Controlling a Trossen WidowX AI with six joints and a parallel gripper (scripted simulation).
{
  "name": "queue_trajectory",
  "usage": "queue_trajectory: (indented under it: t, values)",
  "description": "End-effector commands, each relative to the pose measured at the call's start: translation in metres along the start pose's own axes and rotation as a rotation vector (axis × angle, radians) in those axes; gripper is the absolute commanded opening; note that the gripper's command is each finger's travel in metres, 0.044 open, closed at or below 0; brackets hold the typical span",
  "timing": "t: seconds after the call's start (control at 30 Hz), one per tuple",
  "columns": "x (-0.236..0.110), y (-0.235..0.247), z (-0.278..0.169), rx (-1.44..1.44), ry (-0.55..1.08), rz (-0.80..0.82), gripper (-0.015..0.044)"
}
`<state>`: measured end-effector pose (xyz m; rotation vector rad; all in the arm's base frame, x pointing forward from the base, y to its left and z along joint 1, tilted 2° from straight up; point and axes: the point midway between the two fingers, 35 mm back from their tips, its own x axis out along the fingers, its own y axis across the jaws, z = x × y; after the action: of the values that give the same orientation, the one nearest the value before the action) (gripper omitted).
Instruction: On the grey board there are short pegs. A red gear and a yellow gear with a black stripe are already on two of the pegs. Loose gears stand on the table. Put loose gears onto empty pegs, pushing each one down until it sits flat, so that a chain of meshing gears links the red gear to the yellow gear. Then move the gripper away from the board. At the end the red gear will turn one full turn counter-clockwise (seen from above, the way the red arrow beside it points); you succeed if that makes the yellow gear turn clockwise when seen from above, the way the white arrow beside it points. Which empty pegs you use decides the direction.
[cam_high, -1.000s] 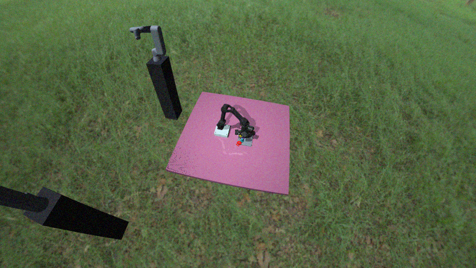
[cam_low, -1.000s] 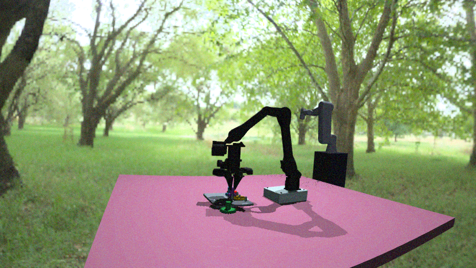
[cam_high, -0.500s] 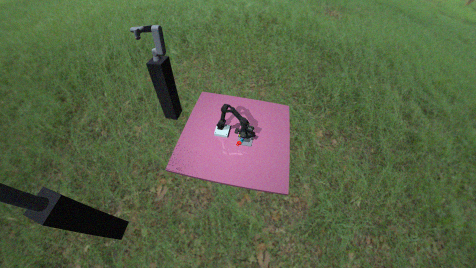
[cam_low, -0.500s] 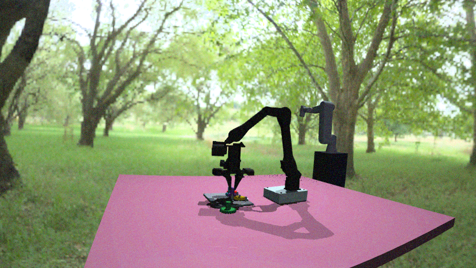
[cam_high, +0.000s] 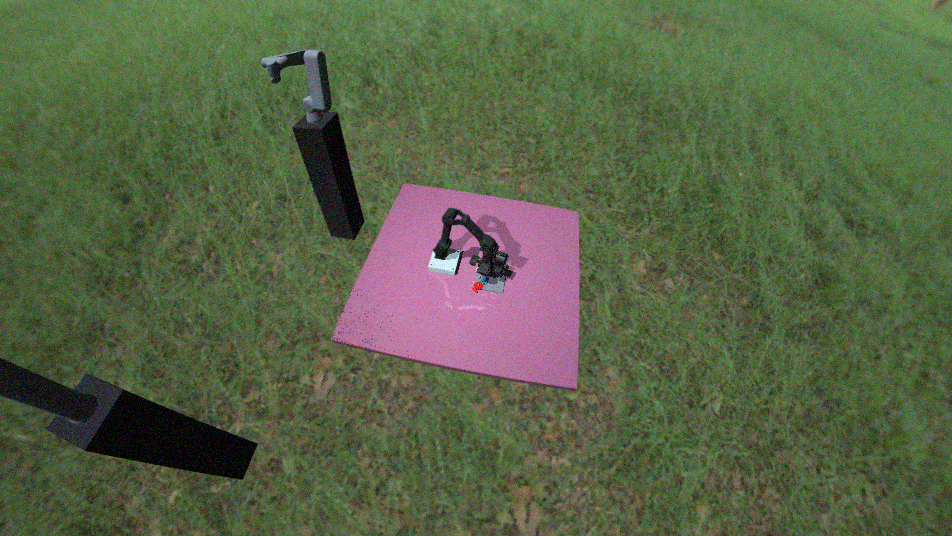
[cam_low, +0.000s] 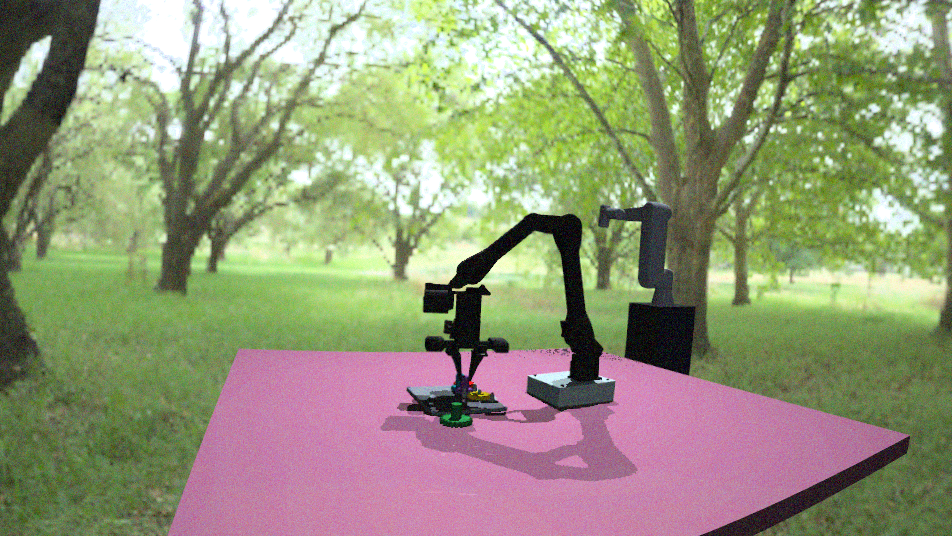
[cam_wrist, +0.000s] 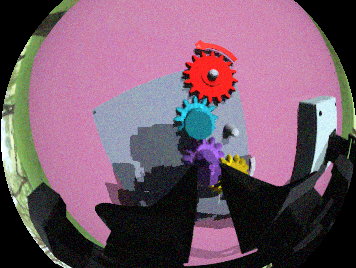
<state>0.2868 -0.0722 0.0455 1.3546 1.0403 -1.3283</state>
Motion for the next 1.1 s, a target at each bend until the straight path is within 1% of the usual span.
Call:
queue_trajectory:
  t: [0.0, 0.47, 0.63, 0.83, 1.0, 1.07]
  values:
    - [0.0012, -0.0016, 0.0011, -0.078, 0.001, -0.001, 0.0000]
    - [0.0028, -0.0005, -0.0009, -0.453, 0.001, -0.001, 0.0000]
    - [0.0031, -0.0019, -0.0002, -0.426, 0.001, -0.001, 0.0000]
    - [0.0037, -0.0014, 0.0019, -0.307, 0.001, -0.001, 0.0000]
    - [0.0013, -0.0009, 0.0017, -0.256, 0.001, -0.001, 0.0131]
    - [-0.0003, -0.0005, 0.0017, -0.223, 0.001, -0.001, 0.0140]
